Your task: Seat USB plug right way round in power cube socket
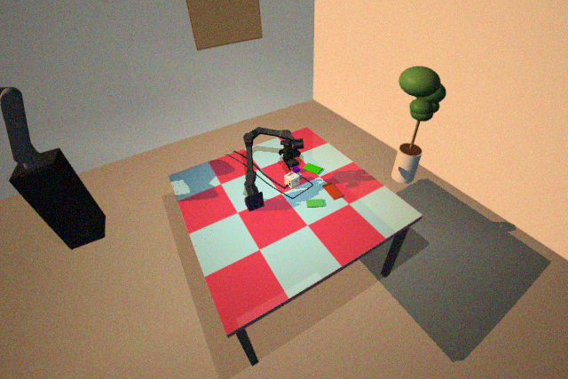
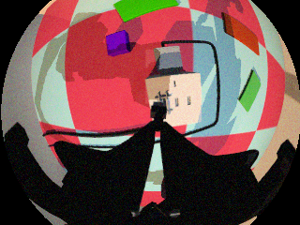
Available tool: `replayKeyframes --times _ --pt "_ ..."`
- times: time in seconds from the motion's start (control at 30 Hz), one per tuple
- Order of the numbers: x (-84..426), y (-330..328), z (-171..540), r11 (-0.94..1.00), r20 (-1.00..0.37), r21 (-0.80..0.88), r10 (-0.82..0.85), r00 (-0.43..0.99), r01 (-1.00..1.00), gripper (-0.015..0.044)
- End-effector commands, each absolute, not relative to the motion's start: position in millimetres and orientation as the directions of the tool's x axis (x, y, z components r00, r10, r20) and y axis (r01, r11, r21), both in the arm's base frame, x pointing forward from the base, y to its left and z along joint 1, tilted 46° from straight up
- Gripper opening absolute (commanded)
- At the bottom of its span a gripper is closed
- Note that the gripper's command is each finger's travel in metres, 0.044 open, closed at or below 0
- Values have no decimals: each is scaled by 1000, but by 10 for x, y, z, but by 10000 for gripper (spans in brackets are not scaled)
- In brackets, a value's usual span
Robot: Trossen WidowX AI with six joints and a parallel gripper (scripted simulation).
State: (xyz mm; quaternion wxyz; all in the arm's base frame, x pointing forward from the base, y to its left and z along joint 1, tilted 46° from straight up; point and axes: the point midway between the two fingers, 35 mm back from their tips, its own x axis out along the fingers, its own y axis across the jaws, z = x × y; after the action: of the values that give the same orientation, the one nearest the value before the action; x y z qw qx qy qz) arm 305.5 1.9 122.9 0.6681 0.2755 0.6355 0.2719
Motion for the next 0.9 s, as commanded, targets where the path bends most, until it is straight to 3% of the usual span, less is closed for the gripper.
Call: replayKeyframes --times 0.0,0.87 --pt "3054 20 1227 699 -700 705 713 44 -117 0" --pt "3054 20 1227 511 -700 476 713 44 -715 0"
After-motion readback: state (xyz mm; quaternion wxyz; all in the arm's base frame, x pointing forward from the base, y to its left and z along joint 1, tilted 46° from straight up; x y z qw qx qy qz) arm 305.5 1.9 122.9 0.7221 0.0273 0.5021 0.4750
